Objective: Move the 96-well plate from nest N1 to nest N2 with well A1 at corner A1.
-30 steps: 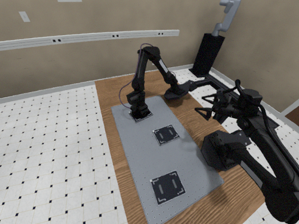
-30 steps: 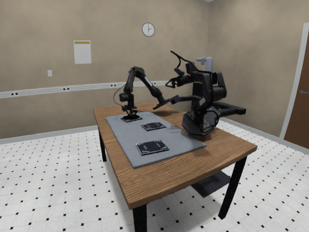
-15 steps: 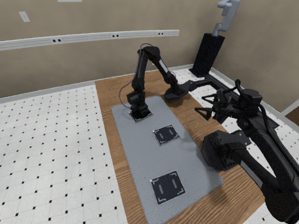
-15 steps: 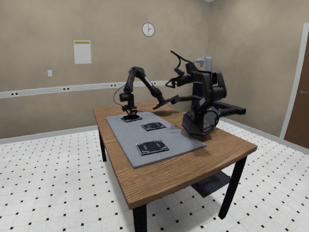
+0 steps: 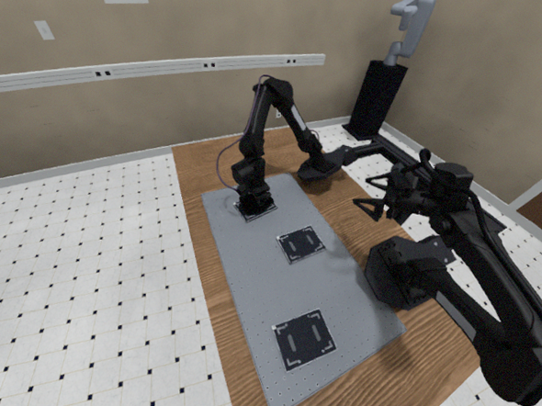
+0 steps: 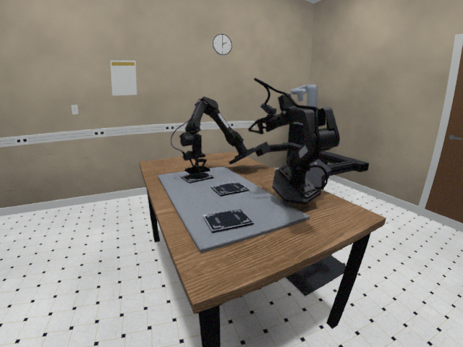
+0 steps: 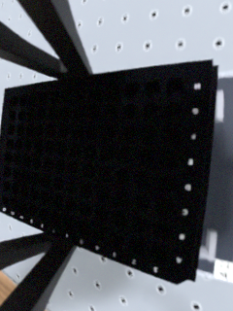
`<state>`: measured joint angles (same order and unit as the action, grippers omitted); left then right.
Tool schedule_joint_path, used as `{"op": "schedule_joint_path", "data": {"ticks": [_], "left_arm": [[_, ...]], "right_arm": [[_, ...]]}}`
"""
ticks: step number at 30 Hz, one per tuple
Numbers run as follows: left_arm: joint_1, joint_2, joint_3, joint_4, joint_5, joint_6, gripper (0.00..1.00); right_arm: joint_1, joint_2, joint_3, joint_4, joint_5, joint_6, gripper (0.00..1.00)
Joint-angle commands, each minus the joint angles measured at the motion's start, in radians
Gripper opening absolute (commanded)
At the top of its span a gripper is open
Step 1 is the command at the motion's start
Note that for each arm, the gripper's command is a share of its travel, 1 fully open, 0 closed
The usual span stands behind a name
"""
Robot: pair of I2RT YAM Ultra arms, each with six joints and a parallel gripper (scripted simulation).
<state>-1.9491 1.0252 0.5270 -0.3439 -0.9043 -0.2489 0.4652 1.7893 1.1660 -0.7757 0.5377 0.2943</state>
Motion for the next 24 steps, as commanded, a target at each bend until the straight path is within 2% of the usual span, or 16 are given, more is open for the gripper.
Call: {"op": "schedule_joint_path", "data": {"ticks": [1, 4, 6, 14, 20, 24], "left_arm": [[-0.024, 0.022, 0.061, -0.171, -0.007, -0.156, 1.0], [-0.046, 0.055, 0.11, -0.314, -0.008, -0.295, 1.0], [-0.046, 0.055, 0.11, -0.314, -0.008, -0.295, 1.0], [-0.113, 0.214, 0.337, -0.749, -0.008, -0.708, 1.0], [-0.137, 0.377, 0.484, -0.946, 0.005, -0.905, 1.0], [-0.138, 0.426, 0.521, -0.975, 0.014, -0.948, 1.0]], "right_arm": [[0.086, 0.035, 0.017, -0.024, 0.017, 0.139, 0.79], [0.185, 0.105, 0.028, -0.026, 0.02, 0.249, 0.79], [0.185, 0.105, 0.028, -0.026, 0.02, 0.249, 0.79], [0.463, 0.41, 0.218, -0.084, -0.009, 0.514, 0.79], [0.542, 0.564, 0.383, -0.147, -0.01, 0.588, 0.79], [0.556, 0.6, 0.428, -0.167, -0.018, 0.6, 0.79]]}}
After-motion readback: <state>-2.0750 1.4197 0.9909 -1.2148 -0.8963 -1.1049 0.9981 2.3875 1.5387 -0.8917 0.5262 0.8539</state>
